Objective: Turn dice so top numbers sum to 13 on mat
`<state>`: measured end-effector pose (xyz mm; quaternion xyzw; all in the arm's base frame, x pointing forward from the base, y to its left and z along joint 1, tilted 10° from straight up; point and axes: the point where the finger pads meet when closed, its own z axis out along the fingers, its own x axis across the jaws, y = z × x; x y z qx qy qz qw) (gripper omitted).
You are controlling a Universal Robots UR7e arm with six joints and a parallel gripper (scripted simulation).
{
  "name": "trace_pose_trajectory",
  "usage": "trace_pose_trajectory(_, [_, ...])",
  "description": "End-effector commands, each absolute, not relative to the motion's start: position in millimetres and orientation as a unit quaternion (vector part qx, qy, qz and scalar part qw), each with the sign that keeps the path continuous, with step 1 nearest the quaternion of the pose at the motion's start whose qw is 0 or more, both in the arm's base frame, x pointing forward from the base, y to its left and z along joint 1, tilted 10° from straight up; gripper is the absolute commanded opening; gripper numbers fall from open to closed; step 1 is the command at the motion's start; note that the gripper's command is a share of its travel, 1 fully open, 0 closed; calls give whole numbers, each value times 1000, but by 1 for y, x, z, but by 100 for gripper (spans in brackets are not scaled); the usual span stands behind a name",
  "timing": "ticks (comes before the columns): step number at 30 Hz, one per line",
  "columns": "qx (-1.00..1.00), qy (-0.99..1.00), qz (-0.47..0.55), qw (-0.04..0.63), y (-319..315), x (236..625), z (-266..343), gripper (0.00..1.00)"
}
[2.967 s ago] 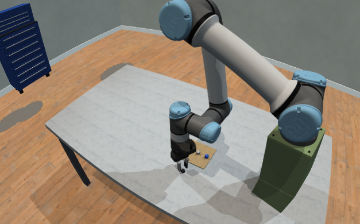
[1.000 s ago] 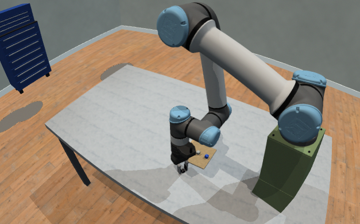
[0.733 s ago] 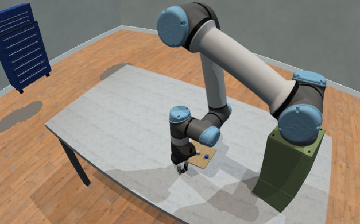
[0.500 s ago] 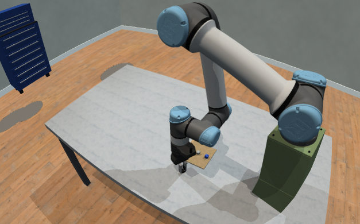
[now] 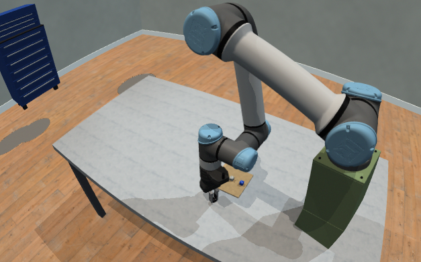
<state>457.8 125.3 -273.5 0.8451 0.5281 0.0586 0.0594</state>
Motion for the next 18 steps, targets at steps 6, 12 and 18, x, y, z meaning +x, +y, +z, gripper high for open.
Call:
trace_pose_trajectory(6, [845, 528, 59, 60, 125, 458, -273, 34])
trace_pose_trajectory(12, [845, 528, 59, 60, 125, 458, -273, 34])
trace_pose_trajectory(18, [845, 528, 59, 60, 126, 458, -270, 34])
